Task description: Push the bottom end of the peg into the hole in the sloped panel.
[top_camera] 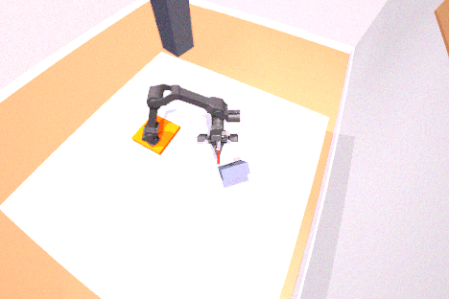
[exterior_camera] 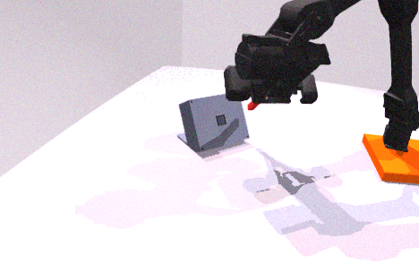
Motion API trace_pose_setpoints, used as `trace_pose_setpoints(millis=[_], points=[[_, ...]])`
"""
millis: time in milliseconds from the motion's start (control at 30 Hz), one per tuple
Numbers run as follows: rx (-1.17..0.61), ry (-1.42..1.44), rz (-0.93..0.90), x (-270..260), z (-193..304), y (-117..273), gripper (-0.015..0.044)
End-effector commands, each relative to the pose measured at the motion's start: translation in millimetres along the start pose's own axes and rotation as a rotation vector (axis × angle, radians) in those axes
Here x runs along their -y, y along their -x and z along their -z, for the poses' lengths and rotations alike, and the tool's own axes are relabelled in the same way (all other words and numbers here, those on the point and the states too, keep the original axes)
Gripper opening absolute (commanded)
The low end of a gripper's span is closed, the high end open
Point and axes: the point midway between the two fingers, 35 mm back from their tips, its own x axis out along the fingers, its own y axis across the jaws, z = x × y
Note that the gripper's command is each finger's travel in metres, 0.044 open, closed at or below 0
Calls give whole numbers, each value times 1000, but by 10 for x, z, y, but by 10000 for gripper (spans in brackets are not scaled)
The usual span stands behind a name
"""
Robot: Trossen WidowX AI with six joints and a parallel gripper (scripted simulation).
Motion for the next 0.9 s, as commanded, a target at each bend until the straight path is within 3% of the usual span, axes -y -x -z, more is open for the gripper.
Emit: trace_pose_setpoints(millis=[0, 867], points=[[16, 26, -17, -22, 47, 41, 0], [108, 149, -129, -155, 289, 348, 0]])
